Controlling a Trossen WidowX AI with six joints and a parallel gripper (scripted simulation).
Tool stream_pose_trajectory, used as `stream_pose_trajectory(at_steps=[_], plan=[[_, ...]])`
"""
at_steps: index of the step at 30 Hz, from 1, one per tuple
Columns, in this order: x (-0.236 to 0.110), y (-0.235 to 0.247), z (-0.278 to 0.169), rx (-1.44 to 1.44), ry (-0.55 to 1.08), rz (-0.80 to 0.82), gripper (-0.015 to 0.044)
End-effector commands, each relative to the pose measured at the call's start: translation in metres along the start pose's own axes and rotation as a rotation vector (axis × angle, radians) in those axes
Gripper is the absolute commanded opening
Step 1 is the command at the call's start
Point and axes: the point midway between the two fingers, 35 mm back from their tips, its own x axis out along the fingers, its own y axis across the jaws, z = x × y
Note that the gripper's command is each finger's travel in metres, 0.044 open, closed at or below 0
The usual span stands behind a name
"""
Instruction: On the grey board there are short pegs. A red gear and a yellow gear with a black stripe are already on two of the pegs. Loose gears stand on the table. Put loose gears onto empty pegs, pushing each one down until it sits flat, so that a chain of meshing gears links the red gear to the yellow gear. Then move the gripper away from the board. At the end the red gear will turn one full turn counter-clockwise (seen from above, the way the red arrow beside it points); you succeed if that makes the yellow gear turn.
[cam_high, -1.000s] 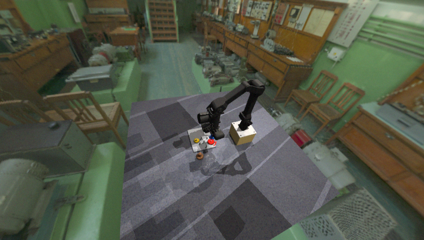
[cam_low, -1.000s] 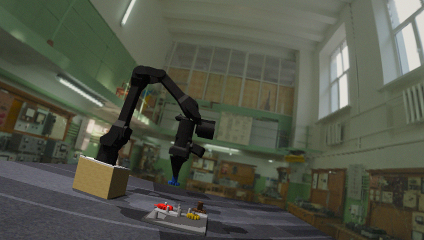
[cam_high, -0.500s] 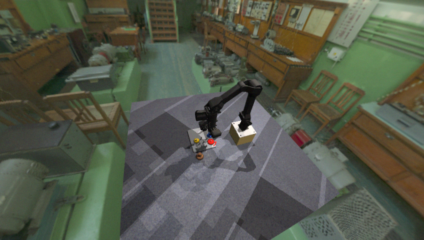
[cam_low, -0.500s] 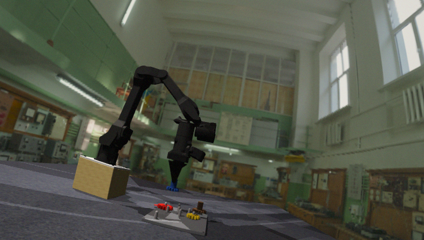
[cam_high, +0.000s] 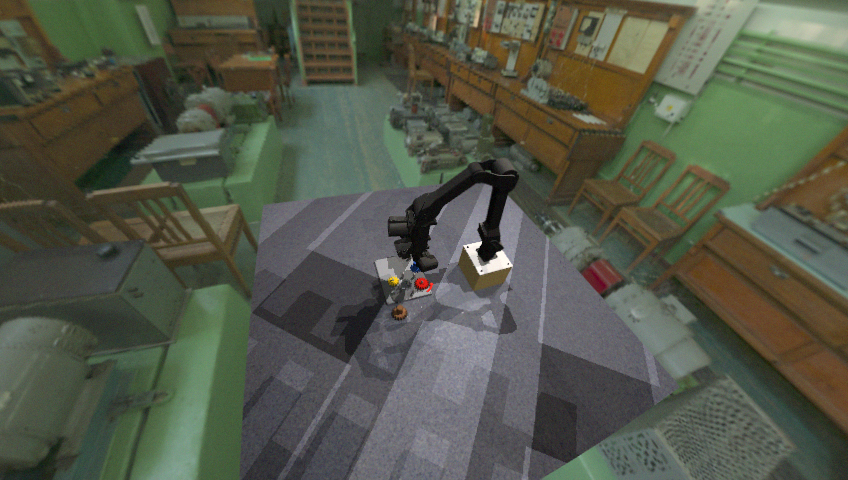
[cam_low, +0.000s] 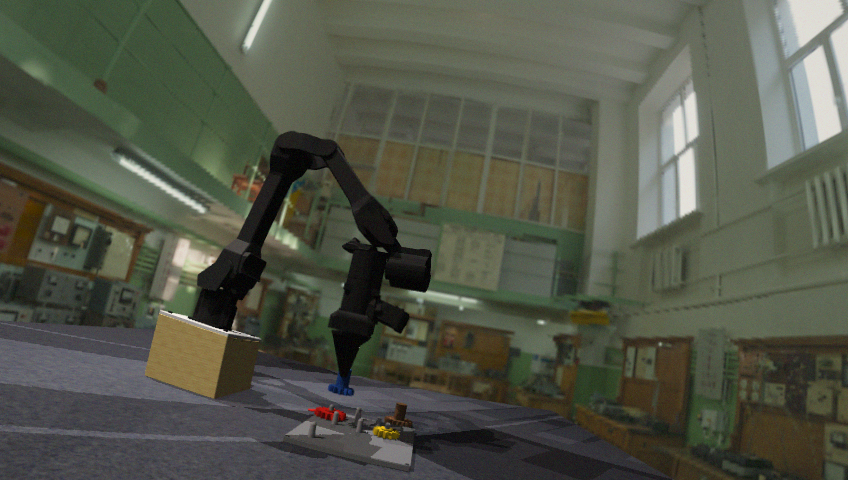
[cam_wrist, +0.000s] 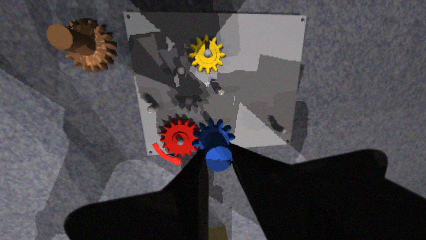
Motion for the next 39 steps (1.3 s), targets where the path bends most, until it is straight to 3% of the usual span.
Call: stream_pose_trajectory(at_steps=[1, 23, 39], plan=[[0.002, -0.003, 0.0, -0.008, -0.004, 0.003, 0.0], [0.001, -0.003, 0.0, -0.017, -0.004, 0.003, 0.0], [0.022, -0.003, 0.0, -0.228, -0.004, 0.003, 0.0]])
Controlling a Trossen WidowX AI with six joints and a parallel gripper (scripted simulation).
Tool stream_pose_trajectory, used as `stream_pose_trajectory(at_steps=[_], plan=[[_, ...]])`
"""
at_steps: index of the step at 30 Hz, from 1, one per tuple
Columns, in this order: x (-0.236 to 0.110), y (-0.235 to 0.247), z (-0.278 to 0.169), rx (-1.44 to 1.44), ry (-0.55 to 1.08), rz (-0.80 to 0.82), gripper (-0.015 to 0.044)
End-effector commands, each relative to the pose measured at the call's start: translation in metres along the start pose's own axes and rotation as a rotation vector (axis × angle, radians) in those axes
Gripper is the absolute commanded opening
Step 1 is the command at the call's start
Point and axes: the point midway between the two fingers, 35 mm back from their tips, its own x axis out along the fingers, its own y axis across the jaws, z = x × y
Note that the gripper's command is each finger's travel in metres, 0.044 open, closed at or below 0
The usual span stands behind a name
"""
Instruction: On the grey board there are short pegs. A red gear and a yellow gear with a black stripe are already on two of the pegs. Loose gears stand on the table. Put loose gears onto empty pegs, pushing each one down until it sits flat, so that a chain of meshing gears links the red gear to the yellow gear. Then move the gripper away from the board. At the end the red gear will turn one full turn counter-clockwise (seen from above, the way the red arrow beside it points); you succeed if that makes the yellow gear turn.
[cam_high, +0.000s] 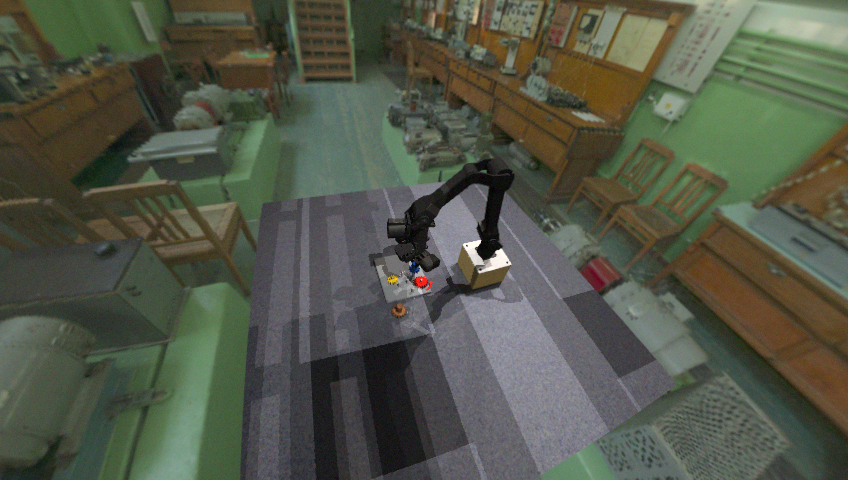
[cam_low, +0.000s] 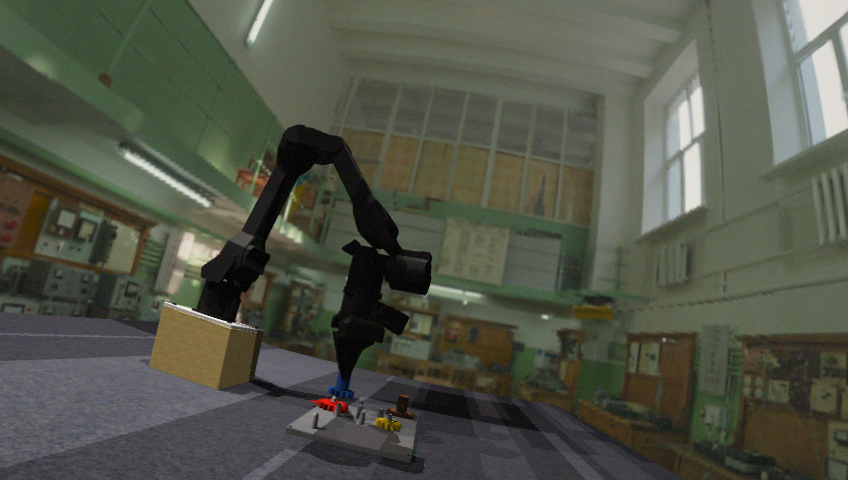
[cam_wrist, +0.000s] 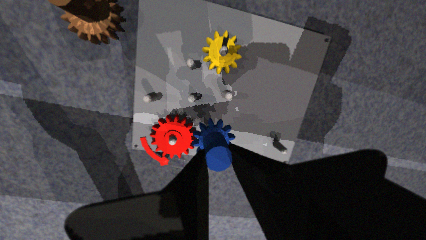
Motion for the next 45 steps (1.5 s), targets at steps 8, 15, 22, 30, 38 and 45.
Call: stream_pose_trajectory(at_steps=[8, 15, 22, 30, 38, 45], plan=[[0.014, 0.0, 0.001, 0.097, -0.003, 0.002, 0.0], [0.025, 0.001, 0.001, 0.285, -0.003, 0.002, 0.0], [0.026, 0.0, 0.0, 0.449, -0.002, 0.002, 0.0], [0.028, 0.0, 0.001, 0.33, -0.002, 0.002, 0.0], [0.03, 0.001, 0.001, 0.116, -0.003, 0.002, 0.0], [0.032, 0.0, 0.0, -0.047, -0.003, 0.002, 0.0]])
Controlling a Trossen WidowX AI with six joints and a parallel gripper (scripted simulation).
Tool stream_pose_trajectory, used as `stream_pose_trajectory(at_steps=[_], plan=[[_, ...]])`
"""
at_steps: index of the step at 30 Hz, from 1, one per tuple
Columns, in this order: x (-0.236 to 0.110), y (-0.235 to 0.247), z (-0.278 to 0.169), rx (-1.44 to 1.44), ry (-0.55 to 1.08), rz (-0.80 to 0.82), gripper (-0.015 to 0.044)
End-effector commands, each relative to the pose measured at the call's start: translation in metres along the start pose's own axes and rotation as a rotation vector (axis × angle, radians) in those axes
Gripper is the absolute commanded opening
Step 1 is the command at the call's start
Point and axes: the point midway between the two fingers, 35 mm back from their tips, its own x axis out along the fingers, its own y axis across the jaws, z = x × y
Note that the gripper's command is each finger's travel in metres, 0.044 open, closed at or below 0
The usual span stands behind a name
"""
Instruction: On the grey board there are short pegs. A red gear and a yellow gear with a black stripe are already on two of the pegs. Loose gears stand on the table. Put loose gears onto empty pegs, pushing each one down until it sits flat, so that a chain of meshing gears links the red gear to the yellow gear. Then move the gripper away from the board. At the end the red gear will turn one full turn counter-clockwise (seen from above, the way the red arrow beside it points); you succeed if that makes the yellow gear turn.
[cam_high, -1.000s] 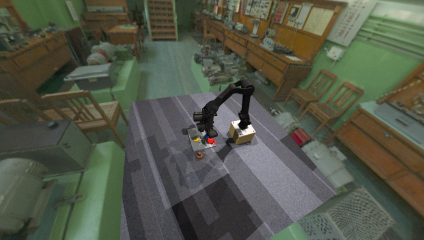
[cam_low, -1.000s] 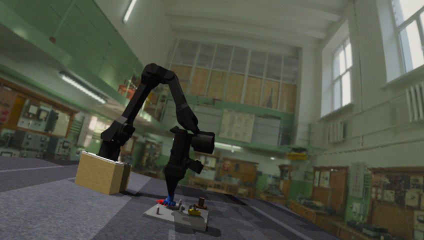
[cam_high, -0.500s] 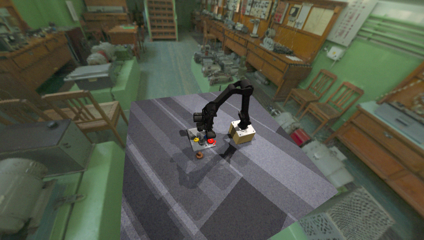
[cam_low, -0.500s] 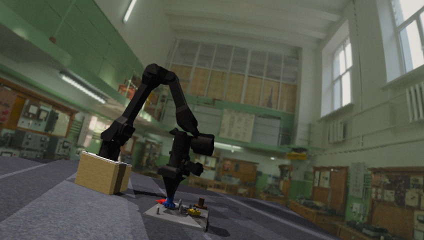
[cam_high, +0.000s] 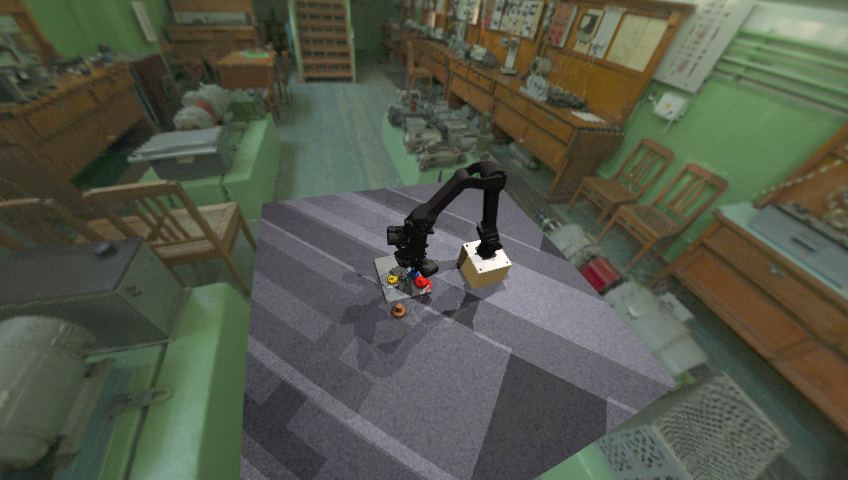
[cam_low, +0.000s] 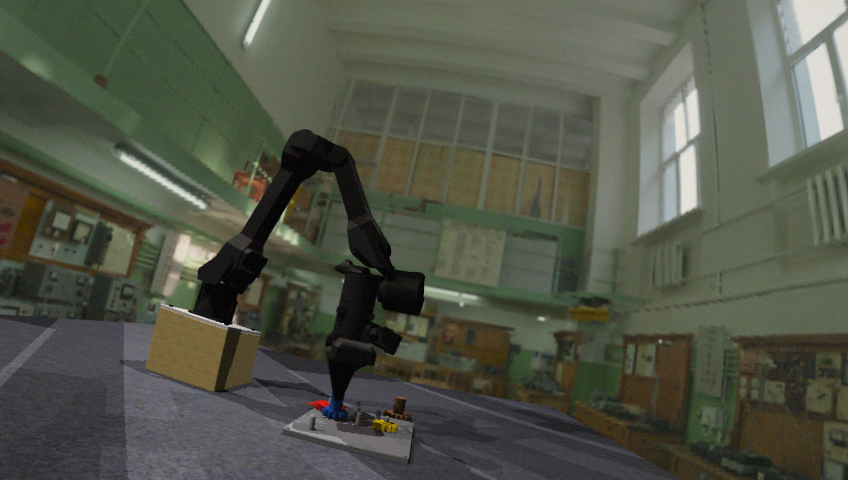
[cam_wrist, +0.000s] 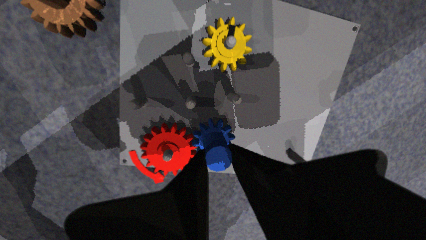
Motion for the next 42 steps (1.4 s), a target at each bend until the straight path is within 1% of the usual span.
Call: stream_pose_trajectory(at_steps=[1, 4, 9, 10, 14, 20, 23, 24, 26, 34, 35, 39, 42], plan=[[0.002, -0.001, 0.0, -0.069, -0.001, -0.001, 0.0], [0.002, -0.001, 0.001, -0.052, -0.001, -0.001, 0.0], [0.001, -0.001, 0.001, 0.004, -0.001, -0.001, 0.0131], [0.001, -0.001, 0.001, 0.026, -0.001, -0.001, 0.014], [-0.005, -0.001, 0.001, 0.085, -0.001, -0.001, 0.014], [-0.042, -0.001, 0.001, 0.172, -0.001, -0.001, 0.014], [-0.047, 0.0, 0.001, 0.186, -0.001, -0.001, 0.014], [-0.038, 0.0, 0.003, 0.169, -0.001, 0.0, 0.0166], [-0.04, 0.005, 0.017, 0.252, -0.001, 0.0, 0.0219], [-0.043, 0.057, 0.097, 0.773, -0.006, 0.005, 0.0429], [-0.043, 0.066, 0.106, 0.838, -0.007, 0.007, 0.044], [-0.042, 0.093, 0.13, 1.033, -0.007, 0.013, 0.044], [-0.042, 0.097, 0.134, 1.062, -0.007, 0.014, 0.044]])
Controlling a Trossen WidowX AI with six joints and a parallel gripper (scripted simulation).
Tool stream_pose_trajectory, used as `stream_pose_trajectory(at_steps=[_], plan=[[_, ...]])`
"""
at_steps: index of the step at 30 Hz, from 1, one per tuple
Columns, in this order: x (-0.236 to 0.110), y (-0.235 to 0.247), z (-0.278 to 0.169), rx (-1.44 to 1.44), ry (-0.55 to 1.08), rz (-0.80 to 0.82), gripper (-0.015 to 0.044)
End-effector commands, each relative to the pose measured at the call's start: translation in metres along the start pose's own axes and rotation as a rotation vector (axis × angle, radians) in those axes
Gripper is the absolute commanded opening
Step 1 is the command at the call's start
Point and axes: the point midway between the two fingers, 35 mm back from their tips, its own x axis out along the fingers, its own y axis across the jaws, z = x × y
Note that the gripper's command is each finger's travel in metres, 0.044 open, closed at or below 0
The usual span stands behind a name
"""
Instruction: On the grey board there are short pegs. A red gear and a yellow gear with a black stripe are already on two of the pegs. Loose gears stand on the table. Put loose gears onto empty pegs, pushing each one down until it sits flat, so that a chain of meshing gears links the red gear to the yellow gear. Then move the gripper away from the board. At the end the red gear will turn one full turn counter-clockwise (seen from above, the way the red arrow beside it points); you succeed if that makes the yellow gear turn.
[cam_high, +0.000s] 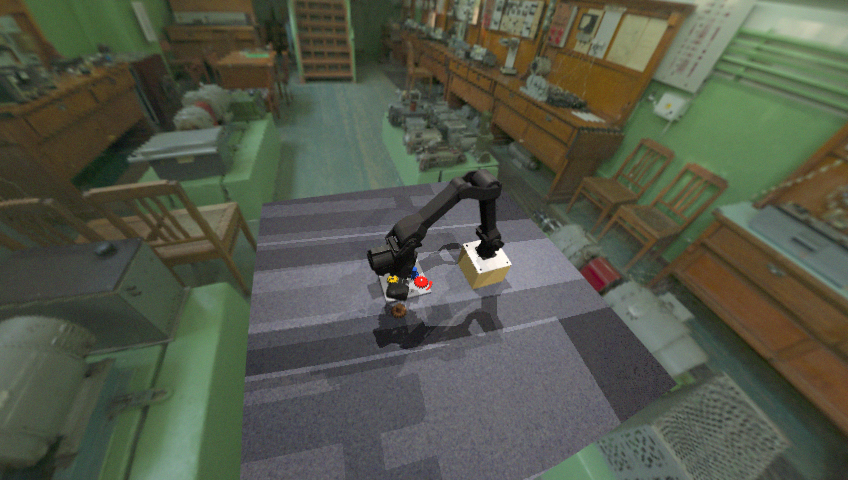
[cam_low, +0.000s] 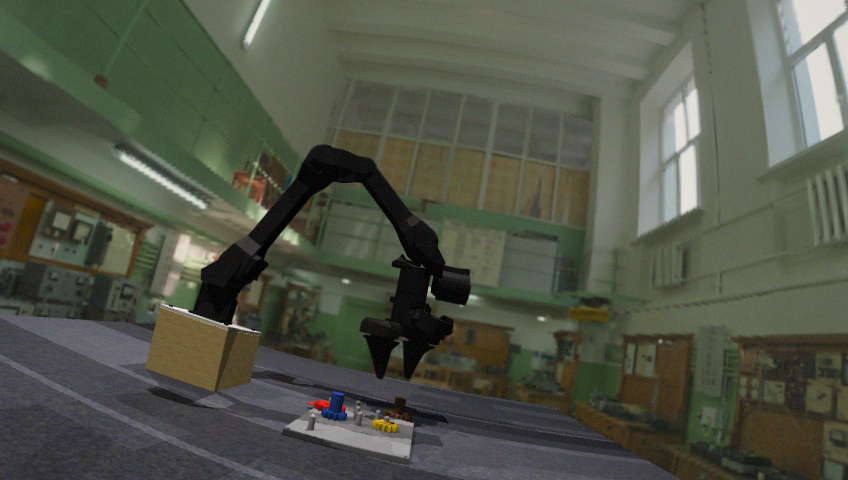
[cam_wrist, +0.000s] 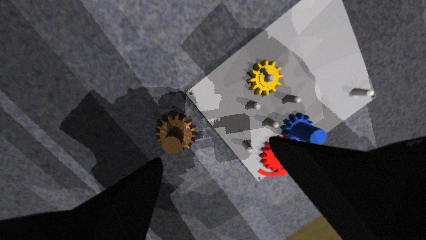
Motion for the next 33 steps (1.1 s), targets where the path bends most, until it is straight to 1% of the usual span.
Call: stream_pose_trajectory(at_steps=[1, 10, 17, 21, 33], plan=[[0.001, 0.045, -0.003, 0.243, -0.002, 0.002, 0.044], [0.001, 0.045, -0.004, 0.243, -0.002, 0.002, 0.044], [0.024, 0.045, -0.004, 0.243, -0.002, 0.002, 0.044], [0.025, 0.045, -0.004, 0.243, -0.002, 0.002, 0.044], [0.044, 0.045, -0.004, 0.243, -0.002, 0.002, 0.044]])
